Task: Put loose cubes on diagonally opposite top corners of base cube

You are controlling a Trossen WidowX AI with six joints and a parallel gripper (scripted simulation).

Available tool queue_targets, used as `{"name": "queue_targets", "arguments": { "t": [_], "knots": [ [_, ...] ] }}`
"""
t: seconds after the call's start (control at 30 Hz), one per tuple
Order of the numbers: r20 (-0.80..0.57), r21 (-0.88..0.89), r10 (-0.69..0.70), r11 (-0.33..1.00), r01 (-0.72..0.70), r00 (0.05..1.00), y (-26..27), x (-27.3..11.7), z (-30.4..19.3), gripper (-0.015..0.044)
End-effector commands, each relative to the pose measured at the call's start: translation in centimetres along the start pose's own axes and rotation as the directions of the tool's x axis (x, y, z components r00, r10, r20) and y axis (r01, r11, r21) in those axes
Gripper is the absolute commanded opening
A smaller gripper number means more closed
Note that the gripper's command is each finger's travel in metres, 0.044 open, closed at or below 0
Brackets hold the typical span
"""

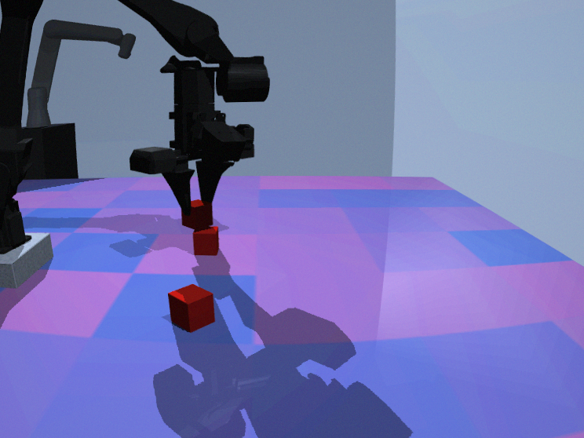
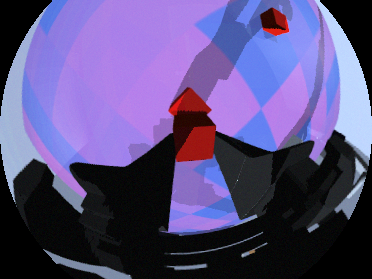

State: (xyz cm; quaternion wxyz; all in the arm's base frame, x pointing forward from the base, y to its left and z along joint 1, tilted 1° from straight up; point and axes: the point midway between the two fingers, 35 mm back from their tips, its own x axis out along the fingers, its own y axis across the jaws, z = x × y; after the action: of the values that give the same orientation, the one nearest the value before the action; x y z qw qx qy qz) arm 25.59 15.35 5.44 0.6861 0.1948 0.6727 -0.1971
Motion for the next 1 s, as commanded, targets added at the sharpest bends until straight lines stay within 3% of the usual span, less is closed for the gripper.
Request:
{"name": "queue_targets", "arguments": {
  "t": [0.0,0.17,0.3,0.97],
  "knots": [
    [-0.004,-0.002,-0.002,1.000,0.002,1.000,0.0,0.2,0.0,0.0105],
    [-0.004,-0.002,-0.002,1.000,0.002,1.000,0.0,0.2,0.0,0.0105],
    [-0.004,-0.002,-0.002,1.000,0.002,1.000,0.0,0.2,0.0,0.0205],
    [0.000,0.000,0.000,1.000,0.000,1.000,0.0,-2.7,0.0,0.0205]
  ]
}}
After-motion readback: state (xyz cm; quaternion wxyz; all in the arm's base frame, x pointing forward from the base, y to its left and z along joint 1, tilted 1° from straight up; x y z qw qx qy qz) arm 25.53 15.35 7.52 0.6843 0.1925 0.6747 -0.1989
